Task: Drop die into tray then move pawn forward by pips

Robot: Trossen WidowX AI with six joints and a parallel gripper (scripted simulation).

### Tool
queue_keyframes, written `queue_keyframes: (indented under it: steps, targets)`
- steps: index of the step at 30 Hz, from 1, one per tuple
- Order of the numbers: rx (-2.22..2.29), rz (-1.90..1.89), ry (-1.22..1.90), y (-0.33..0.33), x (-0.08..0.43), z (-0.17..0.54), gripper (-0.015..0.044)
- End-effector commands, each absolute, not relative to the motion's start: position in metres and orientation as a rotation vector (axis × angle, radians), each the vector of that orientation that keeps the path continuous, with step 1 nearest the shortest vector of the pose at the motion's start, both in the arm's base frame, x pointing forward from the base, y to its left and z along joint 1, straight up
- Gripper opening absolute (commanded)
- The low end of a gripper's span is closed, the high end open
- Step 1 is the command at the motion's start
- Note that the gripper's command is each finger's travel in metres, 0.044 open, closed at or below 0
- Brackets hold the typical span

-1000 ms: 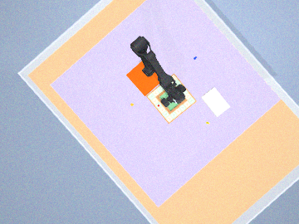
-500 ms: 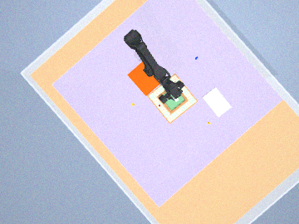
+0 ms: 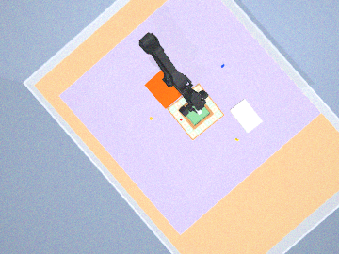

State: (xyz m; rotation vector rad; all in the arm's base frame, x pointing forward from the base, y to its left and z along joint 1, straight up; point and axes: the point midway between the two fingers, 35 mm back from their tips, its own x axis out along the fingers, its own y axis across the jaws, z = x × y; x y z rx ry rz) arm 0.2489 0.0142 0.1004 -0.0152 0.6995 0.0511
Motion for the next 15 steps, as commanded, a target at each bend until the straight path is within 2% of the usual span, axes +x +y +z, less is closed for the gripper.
queue_keyframes:
  steps: [1, 9, 15]
  targets:
    - [-0.015, 0.051, 0.699, 0.014, 0.249, 0.100, 0.0026]
    - [-0.015, 0.051, 0.699, 0.014, 0.249, 0.102, 0.0236]
    - [-0.019, 0.058, 0.699, 0.014, 0.248, 0.140, 0.0394]
